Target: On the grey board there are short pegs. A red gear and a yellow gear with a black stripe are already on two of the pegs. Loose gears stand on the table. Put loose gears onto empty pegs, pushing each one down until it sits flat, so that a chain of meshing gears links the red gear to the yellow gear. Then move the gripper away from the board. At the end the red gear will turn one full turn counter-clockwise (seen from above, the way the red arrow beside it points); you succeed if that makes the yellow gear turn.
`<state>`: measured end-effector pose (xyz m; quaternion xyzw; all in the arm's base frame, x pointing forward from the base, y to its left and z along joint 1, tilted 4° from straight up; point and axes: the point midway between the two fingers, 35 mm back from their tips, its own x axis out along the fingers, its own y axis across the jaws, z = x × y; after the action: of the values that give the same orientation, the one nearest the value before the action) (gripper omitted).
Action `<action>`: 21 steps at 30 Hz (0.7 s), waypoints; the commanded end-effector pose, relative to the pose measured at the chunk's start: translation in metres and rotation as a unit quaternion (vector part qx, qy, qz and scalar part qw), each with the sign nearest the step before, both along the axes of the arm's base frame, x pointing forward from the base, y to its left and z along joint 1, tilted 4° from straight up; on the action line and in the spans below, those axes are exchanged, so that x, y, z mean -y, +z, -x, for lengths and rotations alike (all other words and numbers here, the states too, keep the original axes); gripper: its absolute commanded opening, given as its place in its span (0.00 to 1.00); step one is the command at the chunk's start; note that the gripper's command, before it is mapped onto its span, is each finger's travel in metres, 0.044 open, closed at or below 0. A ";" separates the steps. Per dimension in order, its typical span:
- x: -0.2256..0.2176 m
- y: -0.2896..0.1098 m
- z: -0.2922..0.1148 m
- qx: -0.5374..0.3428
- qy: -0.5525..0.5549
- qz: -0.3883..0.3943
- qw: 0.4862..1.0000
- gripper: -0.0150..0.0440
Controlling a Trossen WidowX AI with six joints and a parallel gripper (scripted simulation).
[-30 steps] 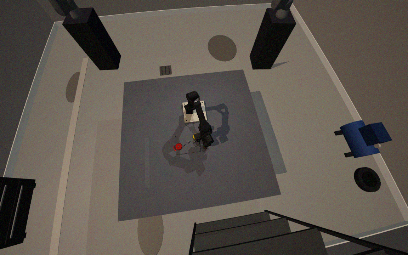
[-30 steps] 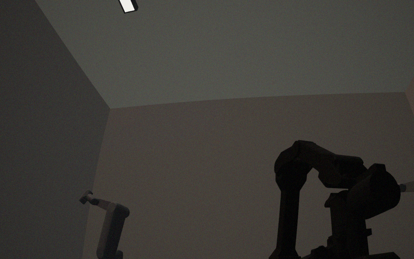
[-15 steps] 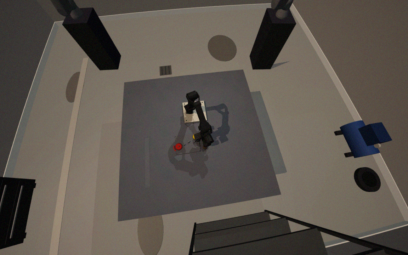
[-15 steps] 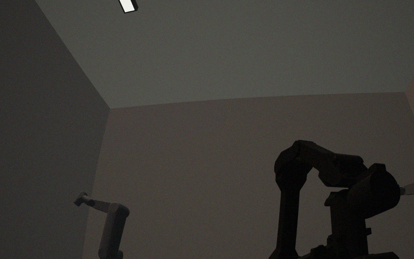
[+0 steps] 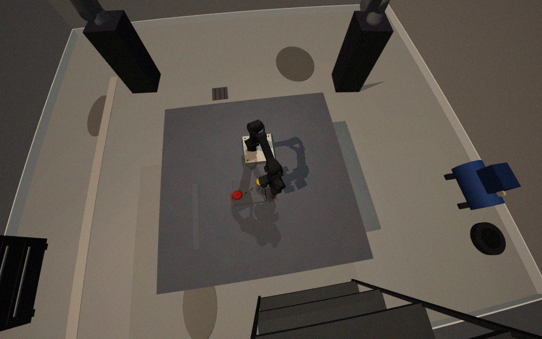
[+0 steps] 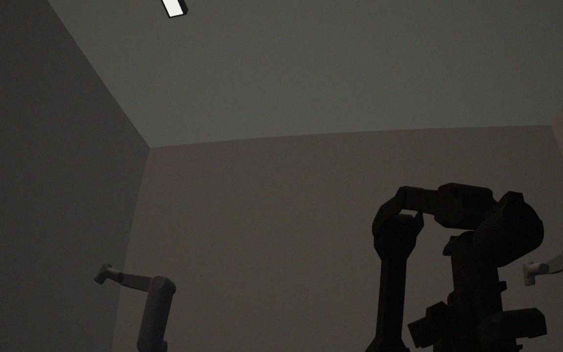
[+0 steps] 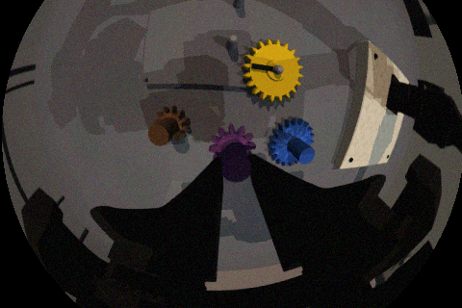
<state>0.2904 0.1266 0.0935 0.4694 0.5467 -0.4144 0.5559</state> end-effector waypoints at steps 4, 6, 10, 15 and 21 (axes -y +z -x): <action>-0.002 0.016 -0.001 0.002 -0.003 -0.003 1.000 0.25; -0.002 0.021 -0.001 0.002 -0.003 -0.003 1.000 0.25; -0.002 0.030 0.000 0.002 -0.003 -0.003 1.000 0.25; -0.002 0.041 0.001 0.002 -0.003 -0.003 1.000 0.25; -0.002 0.055 0.003 0.002 -0.003 -0.003 1.000 0.25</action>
<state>0.2874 0.1283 0.1413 0.4696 0.5468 -0.4142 0.5558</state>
